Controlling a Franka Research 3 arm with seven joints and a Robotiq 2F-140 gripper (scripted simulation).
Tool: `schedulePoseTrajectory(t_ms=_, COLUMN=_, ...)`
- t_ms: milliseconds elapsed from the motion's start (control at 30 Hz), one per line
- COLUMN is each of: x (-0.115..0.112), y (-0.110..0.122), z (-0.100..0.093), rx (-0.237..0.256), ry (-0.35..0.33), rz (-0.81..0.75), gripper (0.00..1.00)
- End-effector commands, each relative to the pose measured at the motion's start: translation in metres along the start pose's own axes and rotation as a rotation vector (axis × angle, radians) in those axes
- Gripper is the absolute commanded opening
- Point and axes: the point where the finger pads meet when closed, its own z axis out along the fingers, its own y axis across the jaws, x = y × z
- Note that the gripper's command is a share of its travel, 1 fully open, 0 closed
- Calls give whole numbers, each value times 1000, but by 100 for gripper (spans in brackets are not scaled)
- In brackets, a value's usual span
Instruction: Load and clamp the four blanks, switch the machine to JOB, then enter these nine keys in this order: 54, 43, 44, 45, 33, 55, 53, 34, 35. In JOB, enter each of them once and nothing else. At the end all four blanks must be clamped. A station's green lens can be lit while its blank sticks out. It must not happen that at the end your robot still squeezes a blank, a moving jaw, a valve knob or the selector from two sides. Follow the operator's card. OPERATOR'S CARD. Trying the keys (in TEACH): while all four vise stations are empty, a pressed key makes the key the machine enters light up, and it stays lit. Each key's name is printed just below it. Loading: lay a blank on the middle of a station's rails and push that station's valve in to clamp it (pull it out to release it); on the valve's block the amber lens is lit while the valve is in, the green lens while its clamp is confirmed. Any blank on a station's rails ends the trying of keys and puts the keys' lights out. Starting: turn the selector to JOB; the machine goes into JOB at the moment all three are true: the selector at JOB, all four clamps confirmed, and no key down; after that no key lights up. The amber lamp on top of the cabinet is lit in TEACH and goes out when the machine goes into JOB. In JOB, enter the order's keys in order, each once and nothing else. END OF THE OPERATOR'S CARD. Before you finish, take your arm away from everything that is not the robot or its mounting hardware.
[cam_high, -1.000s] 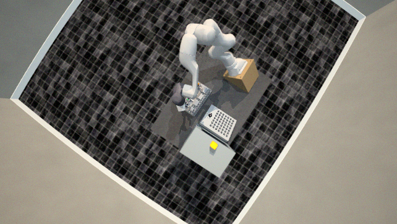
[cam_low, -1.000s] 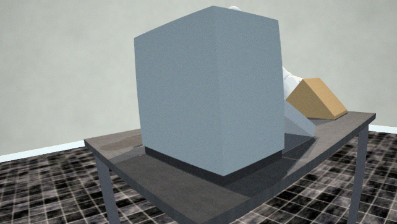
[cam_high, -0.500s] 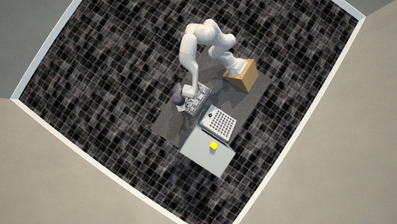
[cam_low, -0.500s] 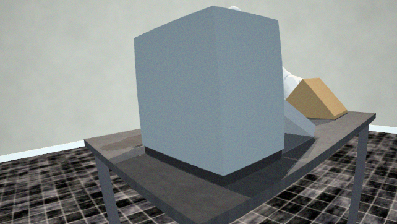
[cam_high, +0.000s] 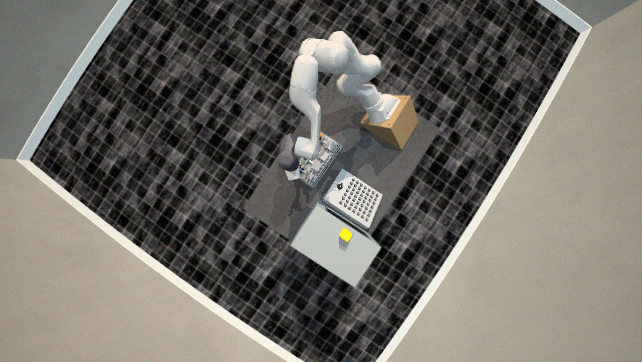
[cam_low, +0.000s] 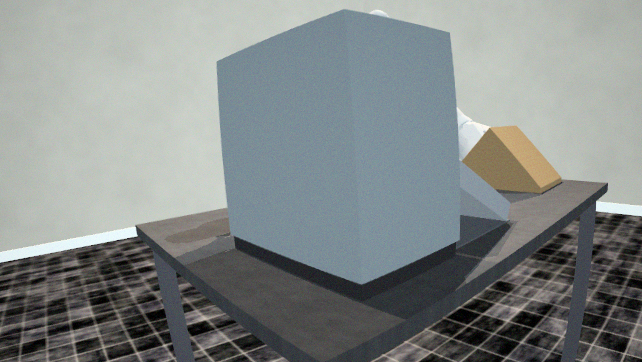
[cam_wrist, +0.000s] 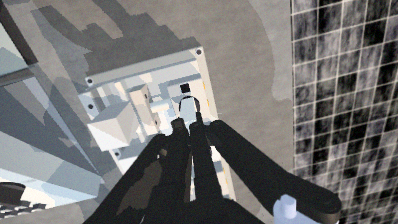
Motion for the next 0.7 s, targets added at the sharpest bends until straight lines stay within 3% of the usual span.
schedulePoseTrajectory(t_ms=0, x=1, y=-1, z=4, rx=1, ry=3, rz=-5, gripper=0)
schedulePoseTrajectory(t_ms=667, x=1, y=-1, z=10, rx=1, ry=3, rz=-5, gripper=0)
